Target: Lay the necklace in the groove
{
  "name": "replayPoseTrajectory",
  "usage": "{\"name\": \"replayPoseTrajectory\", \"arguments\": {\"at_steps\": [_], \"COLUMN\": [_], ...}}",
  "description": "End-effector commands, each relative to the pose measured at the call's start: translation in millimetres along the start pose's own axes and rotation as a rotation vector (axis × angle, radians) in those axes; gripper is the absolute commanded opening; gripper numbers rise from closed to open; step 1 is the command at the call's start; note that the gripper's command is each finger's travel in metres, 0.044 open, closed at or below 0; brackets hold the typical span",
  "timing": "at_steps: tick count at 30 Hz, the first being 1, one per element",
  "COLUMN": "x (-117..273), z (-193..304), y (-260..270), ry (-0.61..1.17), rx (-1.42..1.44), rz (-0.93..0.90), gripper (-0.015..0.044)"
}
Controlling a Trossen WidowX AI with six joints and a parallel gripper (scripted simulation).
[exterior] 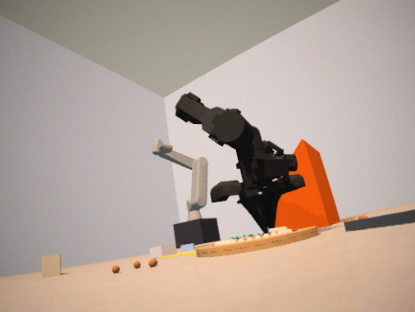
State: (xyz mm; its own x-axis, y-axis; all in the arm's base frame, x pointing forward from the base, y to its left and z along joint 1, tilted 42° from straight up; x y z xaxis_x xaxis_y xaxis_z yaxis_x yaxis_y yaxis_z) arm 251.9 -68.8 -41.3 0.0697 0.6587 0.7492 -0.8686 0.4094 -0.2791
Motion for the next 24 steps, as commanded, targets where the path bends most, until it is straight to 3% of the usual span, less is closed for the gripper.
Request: {"name": "replayPoseTrajectory", "arguments": {"at_steps": [1, 24], "x": [0.5, 7.0], "z": [0.0, 0.1], "y": [-0.5, 0.8], "ry": [-0.001, 0.004], "rx": [-0.002, 0.006], "rz": [0.001, 0.000], "gripper": [0.0000, 0.0000]}}
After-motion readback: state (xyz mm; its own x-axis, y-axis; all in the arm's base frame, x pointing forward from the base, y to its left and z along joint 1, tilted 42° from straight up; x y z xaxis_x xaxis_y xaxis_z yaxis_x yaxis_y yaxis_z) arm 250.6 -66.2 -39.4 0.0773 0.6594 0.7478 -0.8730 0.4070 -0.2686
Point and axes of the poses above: the point midway between the two fingers, 35 mm back from their tips, its own x axis back along the fingers, its own y axis across the jaws, z = x × y, the point moved 5 cm from there along x, back along the fingers, and after that the axes turned 11 degrees about x, right-handed, at the moved point
